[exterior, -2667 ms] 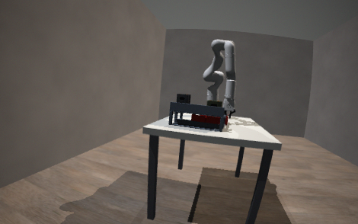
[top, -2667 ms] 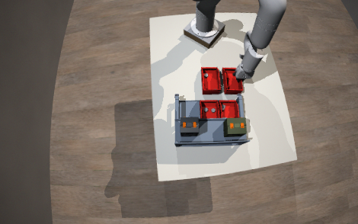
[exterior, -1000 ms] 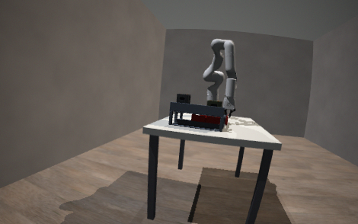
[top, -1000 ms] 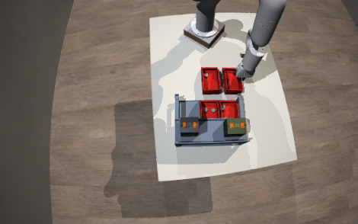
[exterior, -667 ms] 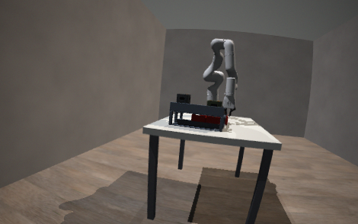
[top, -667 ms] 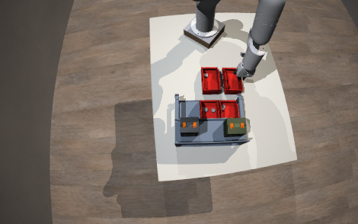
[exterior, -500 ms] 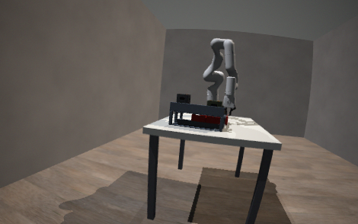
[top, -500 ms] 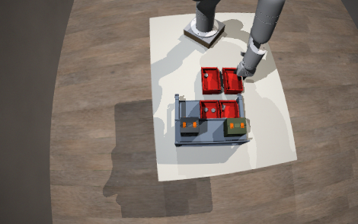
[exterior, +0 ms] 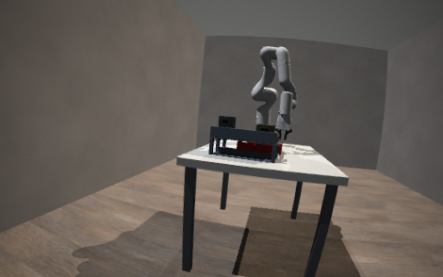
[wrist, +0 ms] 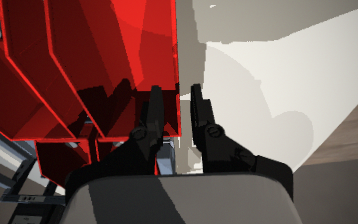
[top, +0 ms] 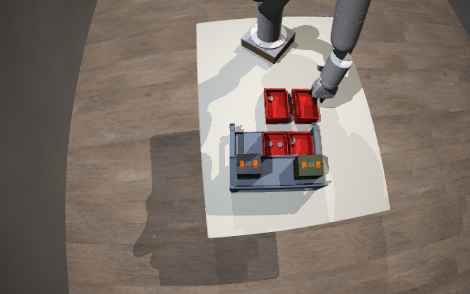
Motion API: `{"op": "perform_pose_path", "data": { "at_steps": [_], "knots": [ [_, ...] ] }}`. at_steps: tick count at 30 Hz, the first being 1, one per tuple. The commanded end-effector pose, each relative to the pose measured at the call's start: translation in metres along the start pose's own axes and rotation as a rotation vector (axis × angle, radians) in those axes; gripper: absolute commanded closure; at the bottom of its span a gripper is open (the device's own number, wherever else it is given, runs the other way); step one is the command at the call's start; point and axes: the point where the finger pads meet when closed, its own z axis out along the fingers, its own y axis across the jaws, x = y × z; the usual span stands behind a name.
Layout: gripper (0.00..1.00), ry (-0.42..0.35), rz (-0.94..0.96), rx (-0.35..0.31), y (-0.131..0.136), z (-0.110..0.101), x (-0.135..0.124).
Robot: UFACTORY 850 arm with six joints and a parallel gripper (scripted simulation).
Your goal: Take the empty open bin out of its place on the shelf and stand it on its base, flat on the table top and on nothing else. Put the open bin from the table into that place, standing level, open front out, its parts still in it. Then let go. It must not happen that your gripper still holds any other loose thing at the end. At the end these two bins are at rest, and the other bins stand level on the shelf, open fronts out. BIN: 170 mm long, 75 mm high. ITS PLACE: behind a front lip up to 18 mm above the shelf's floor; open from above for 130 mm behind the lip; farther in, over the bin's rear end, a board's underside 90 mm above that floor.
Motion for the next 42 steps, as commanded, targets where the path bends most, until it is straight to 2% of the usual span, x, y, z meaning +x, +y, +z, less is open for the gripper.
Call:
{"op": "perform_pose_path", "data": {
  "at_steps": [1, 17, 39, 40, 42],
  "knots": [
    [0.74, 0.011, -0.001, -0.004, 0.0, -0.01, -0.001],
    [0.74, 0.011, -0.001, -0.004, 0.0, -0.041, -0.001],
    [0.74, 0.011, -0.001, -0.004, 0.0, -0.053, -0.001],
    [1.0, 0.011, -0.001, -0.004, 0.0, -0.053, -0.001],
    [1.0, 0.011, -0.001, -0.004, 0.0, -0.053, -0.001]
  ]
}}
